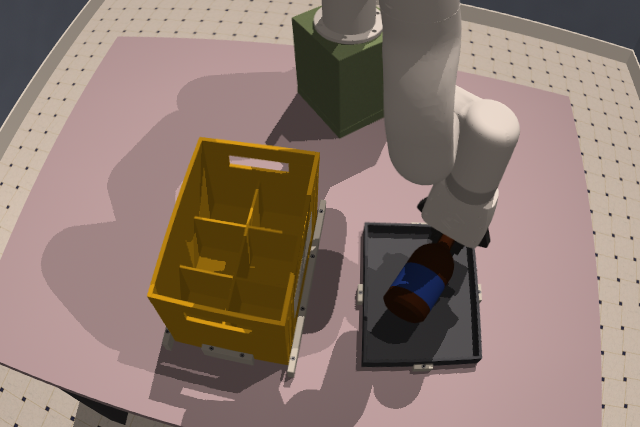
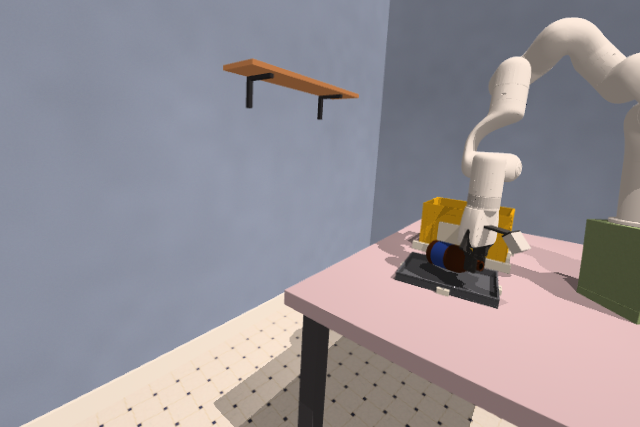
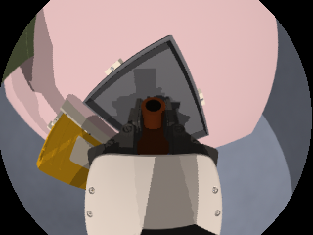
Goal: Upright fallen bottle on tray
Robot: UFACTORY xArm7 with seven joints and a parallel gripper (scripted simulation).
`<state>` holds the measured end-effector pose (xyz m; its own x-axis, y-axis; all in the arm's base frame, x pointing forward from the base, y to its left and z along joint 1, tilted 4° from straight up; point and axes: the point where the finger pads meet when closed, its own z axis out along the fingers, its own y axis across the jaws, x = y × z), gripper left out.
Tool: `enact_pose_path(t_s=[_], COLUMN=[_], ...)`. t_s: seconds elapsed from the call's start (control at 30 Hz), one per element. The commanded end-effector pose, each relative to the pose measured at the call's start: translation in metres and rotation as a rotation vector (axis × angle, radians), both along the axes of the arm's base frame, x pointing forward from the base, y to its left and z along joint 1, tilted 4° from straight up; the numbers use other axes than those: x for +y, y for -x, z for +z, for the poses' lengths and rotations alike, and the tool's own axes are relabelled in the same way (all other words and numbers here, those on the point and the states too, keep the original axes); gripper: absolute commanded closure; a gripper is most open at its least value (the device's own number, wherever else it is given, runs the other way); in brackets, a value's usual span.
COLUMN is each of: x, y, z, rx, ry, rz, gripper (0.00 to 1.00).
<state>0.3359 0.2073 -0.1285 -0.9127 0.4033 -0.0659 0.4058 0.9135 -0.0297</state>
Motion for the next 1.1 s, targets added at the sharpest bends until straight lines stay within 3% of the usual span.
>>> enact_pose_path(t_s=[0.0,1.07], x=[0.001,0.004], y=[-0.001,0.002], z=[0.009,0.064], rx=[-0.002,-0.002], ry=[-0.002,-0.002], rz=[0.000,0.000], gripper=[1.00,1.00])
